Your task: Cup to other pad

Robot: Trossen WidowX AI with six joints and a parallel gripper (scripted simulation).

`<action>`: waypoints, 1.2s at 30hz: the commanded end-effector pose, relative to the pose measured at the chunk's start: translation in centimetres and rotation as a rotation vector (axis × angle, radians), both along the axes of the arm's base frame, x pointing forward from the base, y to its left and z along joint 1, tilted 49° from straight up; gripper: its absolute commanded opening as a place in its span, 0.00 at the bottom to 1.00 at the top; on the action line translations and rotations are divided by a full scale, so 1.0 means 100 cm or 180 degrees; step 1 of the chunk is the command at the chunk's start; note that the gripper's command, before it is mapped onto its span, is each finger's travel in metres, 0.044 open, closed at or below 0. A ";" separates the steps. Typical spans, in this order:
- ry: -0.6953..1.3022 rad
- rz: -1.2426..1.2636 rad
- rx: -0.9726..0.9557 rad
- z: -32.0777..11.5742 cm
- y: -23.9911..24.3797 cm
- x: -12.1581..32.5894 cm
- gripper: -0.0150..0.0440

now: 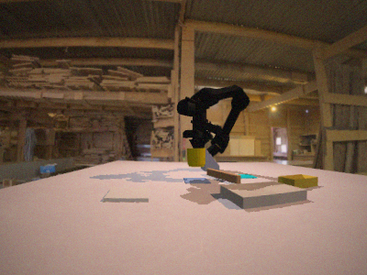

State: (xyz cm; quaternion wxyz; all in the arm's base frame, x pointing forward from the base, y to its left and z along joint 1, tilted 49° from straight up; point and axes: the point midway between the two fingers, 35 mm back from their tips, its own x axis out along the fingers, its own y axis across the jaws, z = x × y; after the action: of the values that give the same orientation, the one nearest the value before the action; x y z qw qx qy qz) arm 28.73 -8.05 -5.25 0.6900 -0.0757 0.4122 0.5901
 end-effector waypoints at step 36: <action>-0.0003 0.0009 -0.0007 0.029 0.026 -0.015 0.25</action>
State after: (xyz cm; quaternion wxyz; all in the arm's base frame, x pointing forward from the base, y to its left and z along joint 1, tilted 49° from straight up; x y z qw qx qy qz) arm 27.29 -5.86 -2.99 0.6868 -0.0743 0.4147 0.5922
